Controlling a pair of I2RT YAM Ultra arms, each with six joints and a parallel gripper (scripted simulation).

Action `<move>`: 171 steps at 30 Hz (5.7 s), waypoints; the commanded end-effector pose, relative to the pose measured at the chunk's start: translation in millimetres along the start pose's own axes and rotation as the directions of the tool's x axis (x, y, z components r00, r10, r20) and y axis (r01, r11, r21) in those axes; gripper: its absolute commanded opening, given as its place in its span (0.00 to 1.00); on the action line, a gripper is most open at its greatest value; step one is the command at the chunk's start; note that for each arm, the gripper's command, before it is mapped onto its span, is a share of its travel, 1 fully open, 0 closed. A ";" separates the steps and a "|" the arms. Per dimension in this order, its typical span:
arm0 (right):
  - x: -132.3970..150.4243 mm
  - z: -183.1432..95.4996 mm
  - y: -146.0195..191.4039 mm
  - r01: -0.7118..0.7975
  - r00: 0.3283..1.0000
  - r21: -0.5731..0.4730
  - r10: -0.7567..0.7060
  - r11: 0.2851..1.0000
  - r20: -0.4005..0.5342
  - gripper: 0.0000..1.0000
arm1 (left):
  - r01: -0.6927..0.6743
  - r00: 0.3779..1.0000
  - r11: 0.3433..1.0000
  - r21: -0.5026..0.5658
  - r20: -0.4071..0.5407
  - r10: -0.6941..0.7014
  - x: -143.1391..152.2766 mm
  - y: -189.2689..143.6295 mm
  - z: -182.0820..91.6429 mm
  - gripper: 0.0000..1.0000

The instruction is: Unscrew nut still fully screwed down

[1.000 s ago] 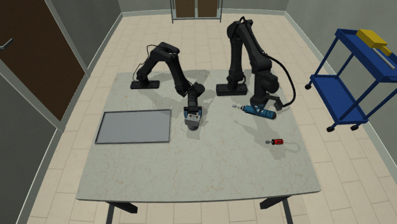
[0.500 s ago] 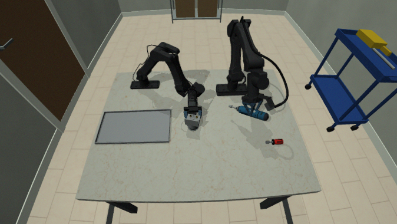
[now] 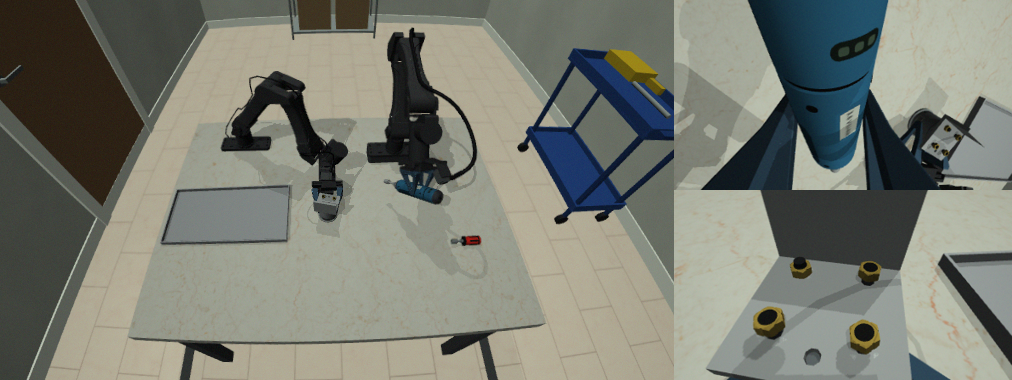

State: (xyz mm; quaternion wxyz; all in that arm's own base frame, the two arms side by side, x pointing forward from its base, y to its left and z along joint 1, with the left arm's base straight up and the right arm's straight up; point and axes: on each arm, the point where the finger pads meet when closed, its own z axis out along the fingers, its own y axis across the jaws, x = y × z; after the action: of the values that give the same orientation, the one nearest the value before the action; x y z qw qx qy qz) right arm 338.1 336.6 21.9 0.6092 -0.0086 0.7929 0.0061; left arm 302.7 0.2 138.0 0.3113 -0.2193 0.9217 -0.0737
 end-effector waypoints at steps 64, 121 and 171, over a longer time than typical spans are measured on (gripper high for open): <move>-15.5 2.7 7.3 -0.039 0.999 -0.005 0.040 0.999 0.023 0.59 | -0.679 0.688 0.623 0.389 0.634 0.353 39.8 -159.5 -112.0 0.42; -15.5 2.7 7.3 -0.039 0.999 -0.005 0.040 0.999 0.023 0.59 | -0.811 0.511 0.432 0.395 0.837 0.195 46.8 -194.7 -191.7 0.42; -15.5 2.7 7.3 -0.039 0.999 -0.005 0.040 0.999 0.023 0.59 | -0.810 0.499 0.432 0.396 0.852 0.155 50.0 -188.4 -194.9 0.42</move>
State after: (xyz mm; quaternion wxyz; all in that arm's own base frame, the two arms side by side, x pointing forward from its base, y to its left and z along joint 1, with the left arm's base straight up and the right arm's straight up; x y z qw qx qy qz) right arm 338.1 336.6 21.9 0.6092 -0.0086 0.7929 0.0061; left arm 221.5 -196.0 278.7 0.6600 0.2512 0.6623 -0.2503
